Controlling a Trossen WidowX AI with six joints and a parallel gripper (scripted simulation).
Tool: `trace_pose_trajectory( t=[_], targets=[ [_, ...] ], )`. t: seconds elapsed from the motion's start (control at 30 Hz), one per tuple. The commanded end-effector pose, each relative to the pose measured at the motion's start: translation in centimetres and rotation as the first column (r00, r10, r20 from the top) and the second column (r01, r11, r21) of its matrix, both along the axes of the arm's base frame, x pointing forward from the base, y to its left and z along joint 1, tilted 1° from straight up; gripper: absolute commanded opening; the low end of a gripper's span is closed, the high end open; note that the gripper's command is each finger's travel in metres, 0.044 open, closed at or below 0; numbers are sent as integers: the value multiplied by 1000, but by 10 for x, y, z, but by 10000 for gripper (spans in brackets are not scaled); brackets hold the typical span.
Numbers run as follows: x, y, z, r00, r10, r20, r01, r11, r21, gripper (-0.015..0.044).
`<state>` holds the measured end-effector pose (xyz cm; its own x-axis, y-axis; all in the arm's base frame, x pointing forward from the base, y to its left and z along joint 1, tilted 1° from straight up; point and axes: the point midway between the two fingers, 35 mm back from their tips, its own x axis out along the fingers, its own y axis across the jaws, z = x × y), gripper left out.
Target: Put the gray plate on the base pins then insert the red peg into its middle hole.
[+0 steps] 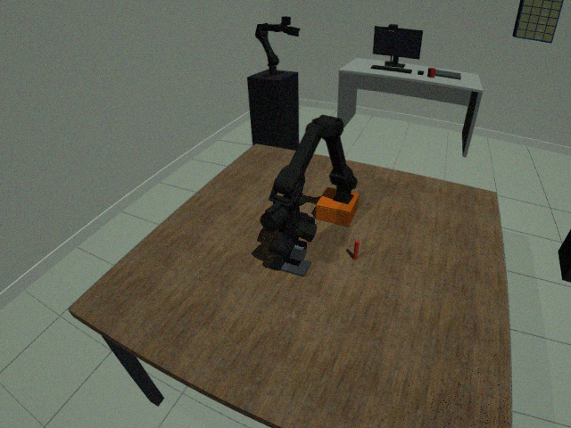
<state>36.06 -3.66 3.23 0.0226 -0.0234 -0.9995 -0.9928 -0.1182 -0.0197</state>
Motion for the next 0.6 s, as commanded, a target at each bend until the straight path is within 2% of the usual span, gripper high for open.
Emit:
trace_pose_trajectory(
  t=[0.0,0.57],
  targets=[
    [0,0,0,1000,6,0,-6,1000,-1,0],
    [0,-1,-16,1000,6,0,-6,1000,-1,0]
  ],
)
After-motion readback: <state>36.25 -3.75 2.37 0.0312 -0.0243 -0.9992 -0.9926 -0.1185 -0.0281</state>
